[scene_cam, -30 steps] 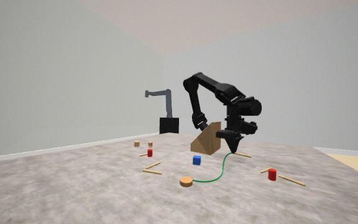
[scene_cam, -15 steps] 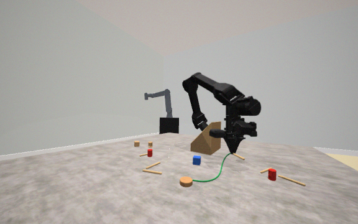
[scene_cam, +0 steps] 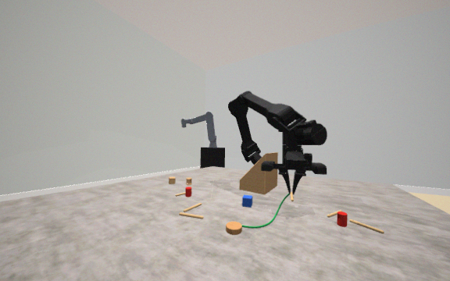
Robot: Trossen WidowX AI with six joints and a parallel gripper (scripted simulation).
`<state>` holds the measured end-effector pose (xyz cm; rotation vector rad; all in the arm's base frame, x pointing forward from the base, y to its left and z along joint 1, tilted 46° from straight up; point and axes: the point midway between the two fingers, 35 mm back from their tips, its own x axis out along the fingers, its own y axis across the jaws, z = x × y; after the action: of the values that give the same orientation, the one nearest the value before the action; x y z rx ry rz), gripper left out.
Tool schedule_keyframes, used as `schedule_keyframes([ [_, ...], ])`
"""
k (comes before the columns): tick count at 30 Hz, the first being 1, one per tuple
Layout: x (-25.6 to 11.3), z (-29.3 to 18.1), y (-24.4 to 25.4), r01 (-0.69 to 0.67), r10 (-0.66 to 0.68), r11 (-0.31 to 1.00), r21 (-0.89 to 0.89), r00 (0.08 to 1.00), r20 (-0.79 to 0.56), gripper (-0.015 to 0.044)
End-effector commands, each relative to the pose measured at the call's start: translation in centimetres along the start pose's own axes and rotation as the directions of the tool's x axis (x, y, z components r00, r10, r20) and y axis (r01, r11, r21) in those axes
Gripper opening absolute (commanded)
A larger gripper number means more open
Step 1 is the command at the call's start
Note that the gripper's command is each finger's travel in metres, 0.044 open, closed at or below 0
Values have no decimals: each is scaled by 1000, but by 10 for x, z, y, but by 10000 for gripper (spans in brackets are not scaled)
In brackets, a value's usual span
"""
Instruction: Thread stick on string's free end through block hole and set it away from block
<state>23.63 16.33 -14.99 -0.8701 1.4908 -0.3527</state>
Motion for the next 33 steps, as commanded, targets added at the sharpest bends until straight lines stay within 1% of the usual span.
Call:
schedule_keyframes([
  [1, 0, 4, -1, 4, -4, 992, 127, 1000, 3, 0],
  [8, 0, 8, -4, 3, -4, 928, 373, 1000, 3, 0],
  [16, 1, 14, -6, 2, -4, 782, 624, 1000, 3, 0],
  [25, 1, 20, -10, 0, -5, 539, 842, 1000, 3, 0],
  [33, 2, 26, -13, -1, -6, 274, 962, 1000, 3, 0],
])
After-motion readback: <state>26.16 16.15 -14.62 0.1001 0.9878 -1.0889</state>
